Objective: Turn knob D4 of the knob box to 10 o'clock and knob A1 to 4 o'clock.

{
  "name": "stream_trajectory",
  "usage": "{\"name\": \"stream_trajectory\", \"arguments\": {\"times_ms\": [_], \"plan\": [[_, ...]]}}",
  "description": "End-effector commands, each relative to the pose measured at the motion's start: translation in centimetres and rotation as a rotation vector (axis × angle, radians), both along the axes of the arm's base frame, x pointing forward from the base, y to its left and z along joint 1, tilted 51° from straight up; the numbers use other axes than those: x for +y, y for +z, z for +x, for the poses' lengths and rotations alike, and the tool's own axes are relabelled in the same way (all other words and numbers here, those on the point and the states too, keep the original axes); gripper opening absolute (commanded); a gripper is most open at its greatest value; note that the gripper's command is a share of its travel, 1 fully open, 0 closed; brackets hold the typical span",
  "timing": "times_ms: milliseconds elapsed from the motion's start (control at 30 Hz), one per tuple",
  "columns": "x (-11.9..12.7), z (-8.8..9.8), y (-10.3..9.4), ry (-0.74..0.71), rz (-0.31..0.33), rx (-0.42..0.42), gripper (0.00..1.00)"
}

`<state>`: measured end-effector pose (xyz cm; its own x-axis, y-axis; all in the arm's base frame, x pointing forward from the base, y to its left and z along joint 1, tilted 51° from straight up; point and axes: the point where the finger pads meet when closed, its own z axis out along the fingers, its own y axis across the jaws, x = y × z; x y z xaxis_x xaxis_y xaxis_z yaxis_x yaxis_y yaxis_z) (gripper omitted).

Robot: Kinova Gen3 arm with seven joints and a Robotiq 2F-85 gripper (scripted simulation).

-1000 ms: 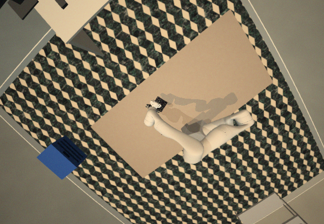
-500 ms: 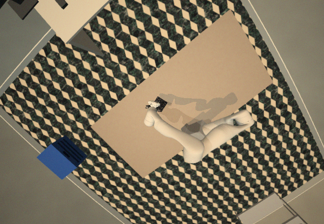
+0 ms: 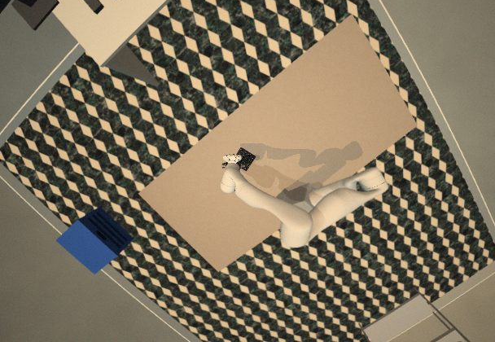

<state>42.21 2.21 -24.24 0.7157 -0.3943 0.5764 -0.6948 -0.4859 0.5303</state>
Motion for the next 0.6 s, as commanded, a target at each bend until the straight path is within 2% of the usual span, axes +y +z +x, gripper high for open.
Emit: {"name": "stream_trajectory", "arguments": {"times_ms": [0,333,400,567], "plan": [[0.12,0.06,0.04,0.025,0.002,0.033,0.08],[0.12,0.06,0.04,0.165,-0.014,0.208,0.08],[0.12,0.06,0.04,0.165,-0.014,0.208,0.08],[0.12,0.06,0.04,0.235,-0.022,0.296,0.08]]}}
